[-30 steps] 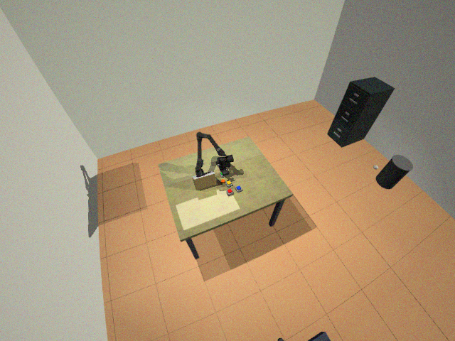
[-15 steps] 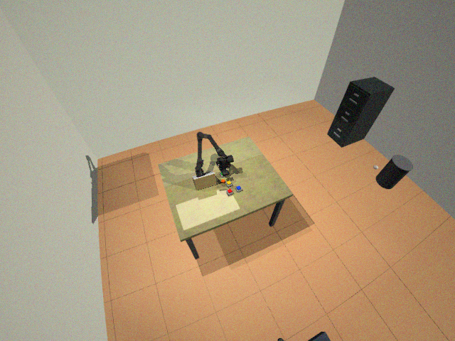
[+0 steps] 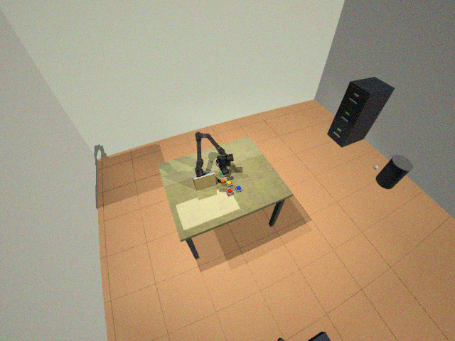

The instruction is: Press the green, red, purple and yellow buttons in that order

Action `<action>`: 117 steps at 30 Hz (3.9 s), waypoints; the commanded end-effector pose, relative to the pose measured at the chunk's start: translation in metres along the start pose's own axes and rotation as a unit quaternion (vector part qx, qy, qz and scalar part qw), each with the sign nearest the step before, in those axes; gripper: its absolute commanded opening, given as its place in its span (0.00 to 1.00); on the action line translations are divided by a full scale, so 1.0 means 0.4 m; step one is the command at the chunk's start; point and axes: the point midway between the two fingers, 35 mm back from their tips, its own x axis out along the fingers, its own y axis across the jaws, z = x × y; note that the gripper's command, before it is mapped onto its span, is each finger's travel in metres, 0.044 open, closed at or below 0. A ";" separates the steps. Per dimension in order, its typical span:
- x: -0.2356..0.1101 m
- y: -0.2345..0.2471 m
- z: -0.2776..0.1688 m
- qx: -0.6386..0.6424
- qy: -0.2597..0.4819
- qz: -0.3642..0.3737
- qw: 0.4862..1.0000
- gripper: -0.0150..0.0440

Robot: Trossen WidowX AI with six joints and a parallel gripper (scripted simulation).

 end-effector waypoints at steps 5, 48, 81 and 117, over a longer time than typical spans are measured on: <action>-0.146 -0.003 0.004 -0.002 0.000 -0.004 1.000 0.29; -0.027 -0.555 -0.050 -0.004 -0.001 -0.009 1.000 0.29; 0.059 -0.555 -0.049 -0.004 -0.002 -0.008 1.000 0.29; -0.219 -0.321 0.108 0.006 0.001 -0.047 0.999 0.29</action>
